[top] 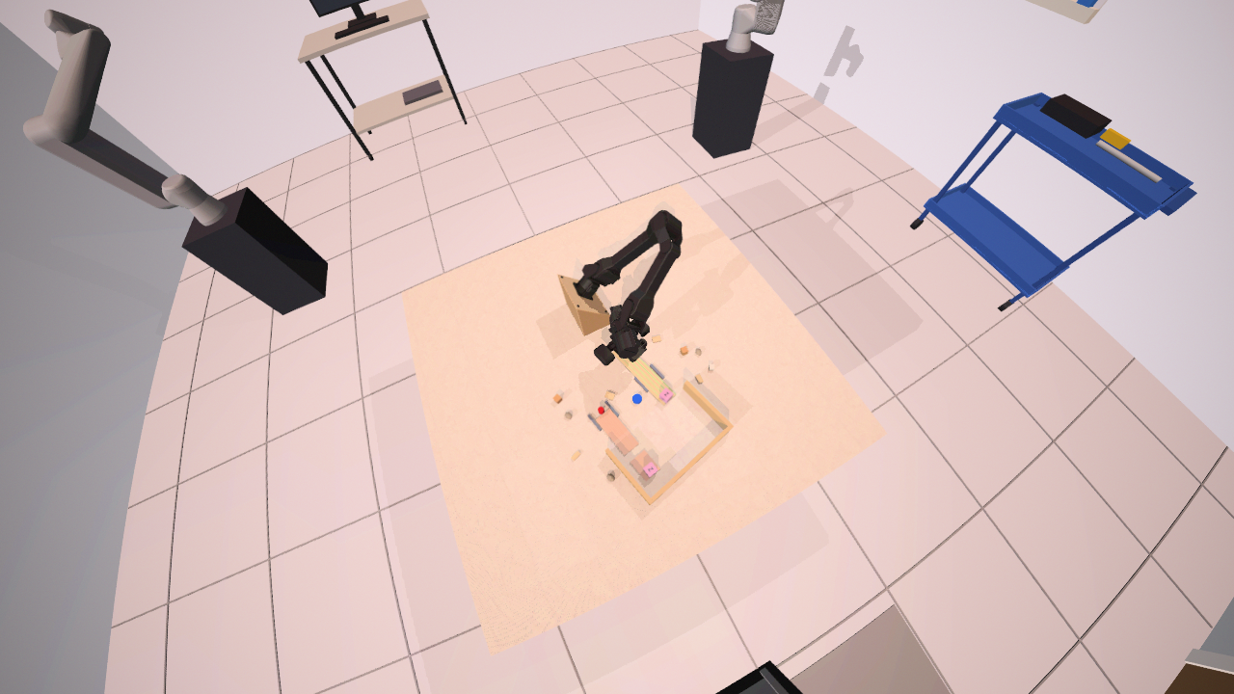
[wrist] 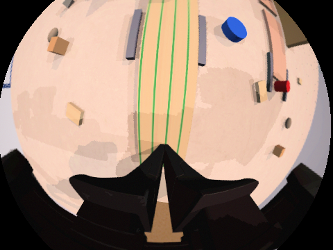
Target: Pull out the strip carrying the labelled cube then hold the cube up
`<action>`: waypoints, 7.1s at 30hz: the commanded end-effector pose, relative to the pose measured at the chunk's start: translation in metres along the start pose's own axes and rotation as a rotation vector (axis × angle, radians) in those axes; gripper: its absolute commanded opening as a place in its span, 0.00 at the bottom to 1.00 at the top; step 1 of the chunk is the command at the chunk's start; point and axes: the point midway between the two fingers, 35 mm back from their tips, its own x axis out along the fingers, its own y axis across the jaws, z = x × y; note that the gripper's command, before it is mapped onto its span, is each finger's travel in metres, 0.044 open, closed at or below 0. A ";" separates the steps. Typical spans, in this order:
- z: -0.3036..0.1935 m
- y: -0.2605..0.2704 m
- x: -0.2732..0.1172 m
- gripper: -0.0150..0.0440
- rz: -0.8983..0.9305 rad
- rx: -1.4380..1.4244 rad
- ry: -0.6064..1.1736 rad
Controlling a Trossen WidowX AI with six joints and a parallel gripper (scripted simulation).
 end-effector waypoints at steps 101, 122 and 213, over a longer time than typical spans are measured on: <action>0.093 -0.002 -0.050 1.00 0.002 -0.123 0.029; 0.164 -0.001 -0.057 1.00 0.002 -0.126 0.027; 0.093 0.002 -0.049 0.25 0.002 -0.123 0.029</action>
